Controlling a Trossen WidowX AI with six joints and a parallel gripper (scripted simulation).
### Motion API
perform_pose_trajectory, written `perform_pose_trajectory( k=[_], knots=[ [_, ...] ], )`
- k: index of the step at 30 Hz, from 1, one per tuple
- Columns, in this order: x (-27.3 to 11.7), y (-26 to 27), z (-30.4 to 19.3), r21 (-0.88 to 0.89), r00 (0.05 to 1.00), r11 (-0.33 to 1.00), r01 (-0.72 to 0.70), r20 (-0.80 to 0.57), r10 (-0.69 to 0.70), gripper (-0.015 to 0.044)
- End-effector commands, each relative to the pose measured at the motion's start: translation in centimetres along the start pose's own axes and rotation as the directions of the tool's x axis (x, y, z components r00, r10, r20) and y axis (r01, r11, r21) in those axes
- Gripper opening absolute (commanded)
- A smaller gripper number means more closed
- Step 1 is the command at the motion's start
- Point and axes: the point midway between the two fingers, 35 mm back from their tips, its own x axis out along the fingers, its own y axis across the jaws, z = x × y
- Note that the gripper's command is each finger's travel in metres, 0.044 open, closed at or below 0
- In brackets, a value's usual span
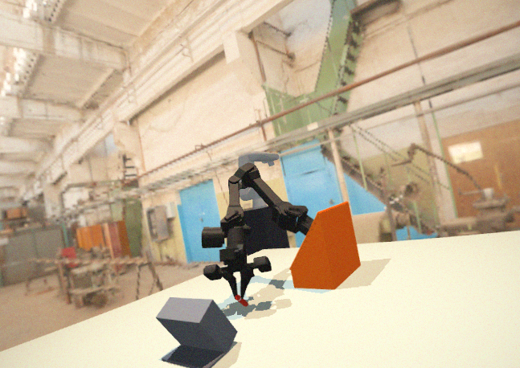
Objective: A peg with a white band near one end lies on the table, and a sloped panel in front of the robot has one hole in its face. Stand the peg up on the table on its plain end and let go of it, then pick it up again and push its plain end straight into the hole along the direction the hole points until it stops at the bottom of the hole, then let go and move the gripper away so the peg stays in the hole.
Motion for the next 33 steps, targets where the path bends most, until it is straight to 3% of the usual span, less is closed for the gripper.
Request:
perform_pose_trajectory(
  k=[1,33],
  knots=[
    [-0.2,0.1,-0.2,-0.006,0.999,1.000,-0.001,0.036,0.001,0.0051],
    [-1.9,0.1,-1.5,-0.007,0.951,1.000,-0.001,0.308,0.003,0.0051]
  ],
)
